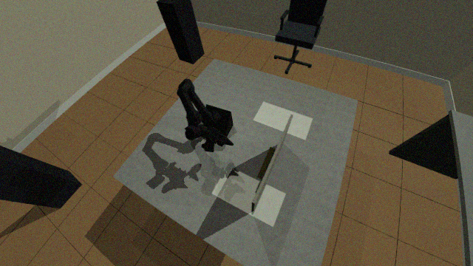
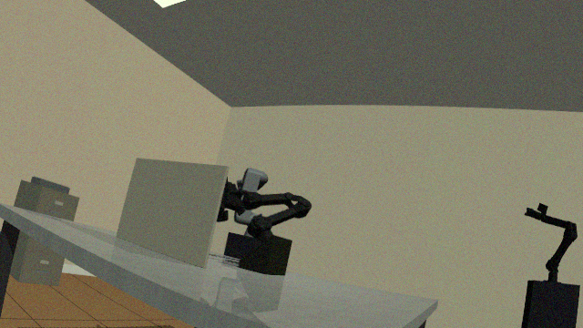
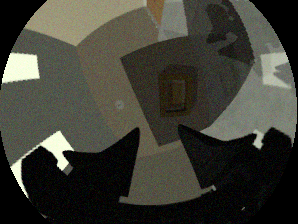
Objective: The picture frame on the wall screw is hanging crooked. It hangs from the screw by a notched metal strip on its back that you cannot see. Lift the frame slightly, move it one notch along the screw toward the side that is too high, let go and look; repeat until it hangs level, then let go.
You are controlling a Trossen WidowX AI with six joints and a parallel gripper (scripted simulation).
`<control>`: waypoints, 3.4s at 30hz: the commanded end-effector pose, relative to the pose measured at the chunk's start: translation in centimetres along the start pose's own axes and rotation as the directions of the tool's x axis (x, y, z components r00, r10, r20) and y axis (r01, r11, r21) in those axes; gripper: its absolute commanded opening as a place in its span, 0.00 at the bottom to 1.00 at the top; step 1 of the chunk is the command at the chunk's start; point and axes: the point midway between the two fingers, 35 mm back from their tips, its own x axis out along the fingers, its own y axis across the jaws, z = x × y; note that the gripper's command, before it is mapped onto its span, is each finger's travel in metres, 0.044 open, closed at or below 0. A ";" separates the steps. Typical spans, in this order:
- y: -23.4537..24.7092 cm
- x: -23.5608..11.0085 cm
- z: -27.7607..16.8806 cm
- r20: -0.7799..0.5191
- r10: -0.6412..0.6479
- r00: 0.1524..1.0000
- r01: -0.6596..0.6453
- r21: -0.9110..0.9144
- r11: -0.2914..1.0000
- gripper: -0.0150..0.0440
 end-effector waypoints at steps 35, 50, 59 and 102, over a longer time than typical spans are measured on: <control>-3.7 7.8 1.8 0.005 0.002 1.000 -0.002 0.003 1.000 0.69; -3.7 7.8 1.8 0.005 0.002 1.000 -0.002 0.003 1.000 0.69; -3.5 13.4 2.1 0.007 0.005 1.000 -0.005 0.004 1.000 0.69; -3.6 18.0 1.9 0.008 0.006 1.000 -0.007 0.005 1.000 0.69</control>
